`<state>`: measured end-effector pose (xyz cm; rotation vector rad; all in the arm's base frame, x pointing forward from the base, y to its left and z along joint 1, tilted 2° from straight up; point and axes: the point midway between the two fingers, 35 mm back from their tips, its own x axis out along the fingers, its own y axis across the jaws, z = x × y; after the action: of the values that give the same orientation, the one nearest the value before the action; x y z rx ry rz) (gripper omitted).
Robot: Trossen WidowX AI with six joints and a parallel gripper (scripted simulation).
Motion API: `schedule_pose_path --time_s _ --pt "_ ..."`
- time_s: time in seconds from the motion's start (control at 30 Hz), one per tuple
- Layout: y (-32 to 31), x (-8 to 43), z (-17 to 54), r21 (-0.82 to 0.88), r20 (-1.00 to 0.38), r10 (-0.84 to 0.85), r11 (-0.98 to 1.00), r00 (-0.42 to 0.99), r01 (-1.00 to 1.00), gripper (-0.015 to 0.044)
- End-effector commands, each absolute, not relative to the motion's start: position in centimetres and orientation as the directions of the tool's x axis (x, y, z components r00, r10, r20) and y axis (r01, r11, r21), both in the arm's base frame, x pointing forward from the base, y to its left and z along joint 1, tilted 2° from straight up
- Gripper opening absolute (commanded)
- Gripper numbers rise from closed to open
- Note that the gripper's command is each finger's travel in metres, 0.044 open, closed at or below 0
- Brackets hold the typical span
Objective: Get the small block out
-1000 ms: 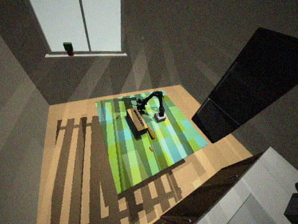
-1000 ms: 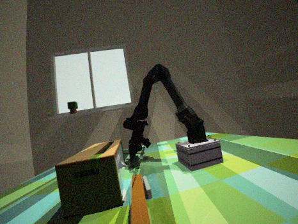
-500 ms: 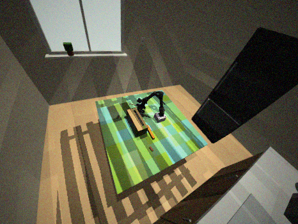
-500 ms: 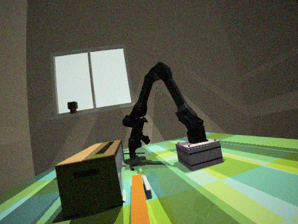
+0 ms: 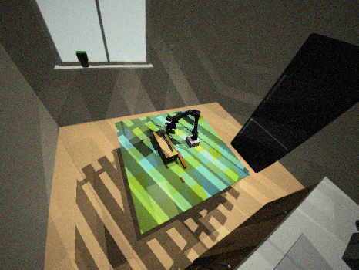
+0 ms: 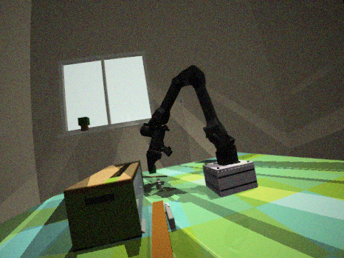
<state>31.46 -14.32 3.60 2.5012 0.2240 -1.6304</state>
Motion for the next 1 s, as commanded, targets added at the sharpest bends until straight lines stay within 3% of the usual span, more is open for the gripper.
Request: schedule_pose_path --time_s 0.0,0.97 --pt "-13.6 31.1 5.4 0.058 -0.910 0.011 -0.987 0.414 0.153 0.0000" --pt "-8.5 25.3 12.2 0.052 -0.871 -0.171 -0.965 0.461 -0.259 0.0000"
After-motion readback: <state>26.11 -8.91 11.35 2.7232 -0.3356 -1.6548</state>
